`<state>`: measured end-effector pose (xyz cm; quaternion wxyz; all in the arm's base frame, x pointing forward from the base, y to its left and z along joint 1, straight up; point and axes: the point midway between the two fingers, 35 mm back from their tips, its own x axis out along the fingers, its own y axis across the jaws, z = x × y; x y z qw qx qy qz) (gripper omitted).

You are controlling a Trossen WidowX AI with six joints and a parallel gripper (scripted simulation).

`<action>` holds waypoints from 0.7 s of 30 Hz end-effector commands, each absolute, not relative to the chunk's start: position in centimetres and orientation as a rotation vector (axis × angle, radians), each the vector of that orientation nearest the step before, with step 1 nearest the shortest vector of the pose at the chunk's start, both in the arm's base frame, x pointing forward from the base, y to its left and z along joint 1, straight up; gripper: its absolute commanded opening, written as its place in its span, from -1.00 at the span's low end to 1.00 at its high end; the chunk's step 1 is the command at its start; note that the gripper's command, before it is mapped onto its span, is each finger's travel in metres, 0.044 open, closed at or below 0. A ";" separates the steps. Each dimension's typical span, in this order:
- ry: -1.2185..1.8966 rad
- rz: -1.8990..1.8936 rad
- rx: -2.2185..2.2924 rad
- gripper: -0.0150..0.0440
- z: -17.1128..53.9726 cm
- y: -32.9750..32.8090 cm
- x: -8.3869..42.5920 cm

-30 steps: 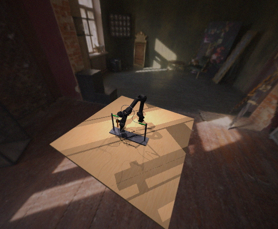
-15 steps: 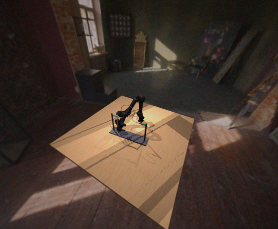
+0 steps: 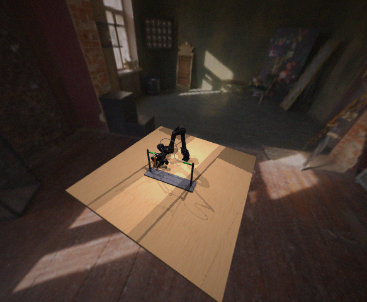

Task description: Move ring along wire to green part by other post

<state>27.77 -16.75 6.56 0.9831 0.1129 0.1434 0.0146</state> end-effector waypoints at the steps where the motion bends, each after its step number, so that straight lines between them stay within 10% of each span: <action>1: 0.187 0.078 0.122 0.05 6.6 -16.2 24.9; 21: 0.089 0.122 -0.022 0.05 9.6 -14.9 24.3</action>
